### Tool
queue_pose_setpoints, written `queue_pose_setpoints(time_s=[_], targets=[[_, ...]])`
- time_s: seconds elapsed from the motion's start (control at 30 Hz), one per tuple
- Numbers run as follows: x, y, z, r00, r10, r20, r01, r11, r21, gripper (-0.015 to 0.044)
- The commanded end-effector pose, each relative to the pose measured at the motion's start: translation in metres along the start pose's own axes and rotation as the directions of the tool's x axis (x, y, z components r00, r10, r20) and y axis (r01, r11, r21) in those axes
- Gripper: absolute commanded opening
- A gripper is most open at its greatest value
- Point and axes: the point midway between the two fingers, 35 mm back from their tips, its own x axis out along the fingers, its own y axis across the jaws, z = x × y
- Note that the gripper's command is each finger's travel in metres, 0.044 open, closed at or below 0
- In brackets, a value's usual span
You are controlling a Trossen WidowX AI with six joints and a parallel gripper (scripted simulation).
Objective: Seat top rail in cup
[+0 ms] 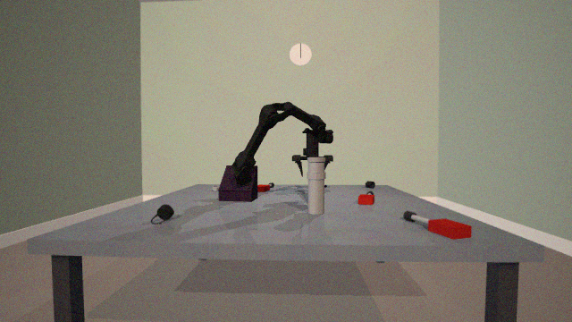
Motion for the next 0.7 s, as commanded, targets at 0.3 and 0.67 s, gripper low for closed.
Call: queue_pose_setpoints(time_s=[0.3,0.67], targets=[[0.021,0.0,0.0,1.0,-0.002,-0.004,0.002,1.0,-0.006,0.044],[0.039,-0.001,0.001,1.0,-0.003,-0.003,0.003,1.0,-0.005,0.044]])
